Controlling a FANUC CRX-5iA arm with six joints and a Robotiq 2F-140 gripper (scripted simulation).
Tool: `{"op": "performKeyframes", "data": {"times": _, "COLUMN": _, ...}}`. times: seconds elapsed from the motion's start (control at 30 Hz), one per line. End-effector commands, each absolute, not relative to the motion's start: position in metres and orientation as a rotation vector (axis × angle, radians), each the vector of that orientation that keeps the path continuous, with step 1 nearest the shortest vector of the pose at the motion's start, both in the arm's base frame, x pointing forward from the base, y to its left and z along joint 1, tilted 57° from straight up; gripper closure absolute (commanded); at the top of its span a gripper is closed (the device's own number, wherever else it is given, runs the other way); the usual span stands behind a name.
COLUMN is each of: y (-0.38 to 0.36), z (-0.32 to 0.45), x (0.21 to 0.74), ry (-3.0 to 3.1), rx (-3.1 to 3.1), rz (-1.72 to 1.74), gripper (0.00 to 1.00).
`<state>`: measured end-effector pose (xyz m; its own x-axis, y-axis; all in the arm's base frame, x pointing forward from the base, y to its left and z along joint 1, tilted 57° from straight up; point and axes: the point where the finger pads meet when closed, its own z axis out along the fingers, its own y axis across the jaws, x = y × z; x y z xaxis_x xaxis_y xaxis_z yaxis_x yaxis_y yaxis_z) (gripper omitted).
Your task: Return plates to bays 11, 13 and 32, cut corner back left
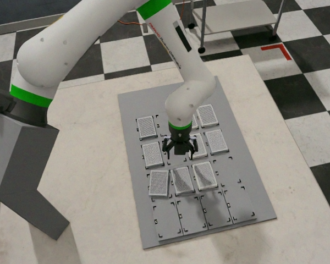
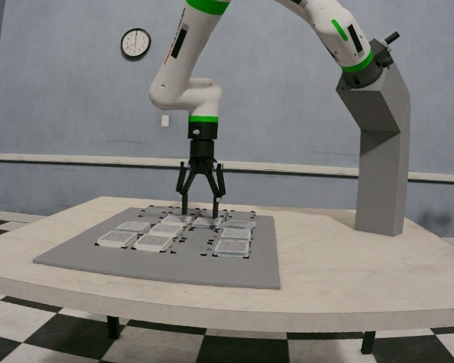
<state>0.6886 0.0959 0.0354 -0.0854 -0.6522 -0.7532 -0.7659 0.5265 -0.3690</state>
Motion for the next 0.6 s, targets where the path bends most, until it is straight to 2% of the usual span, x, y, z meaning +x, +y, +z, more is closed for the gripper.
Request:
{"op": "performKeyframes", "data": {"times": 0.0, "y": 0.092, "z": 0.022, "x": 0.679, "ry": 1.794, "rx": -1.18, "rz": 0.145, "gripper": 0.3}}
{"op": "performKeyframes", "data": {"times": 0.57, "y": 0.082, "z": -0.028, "x": 0.646, "ry": 1.794, "rx": -1.18, "rz": 0.145, "gripper": 0.3}}
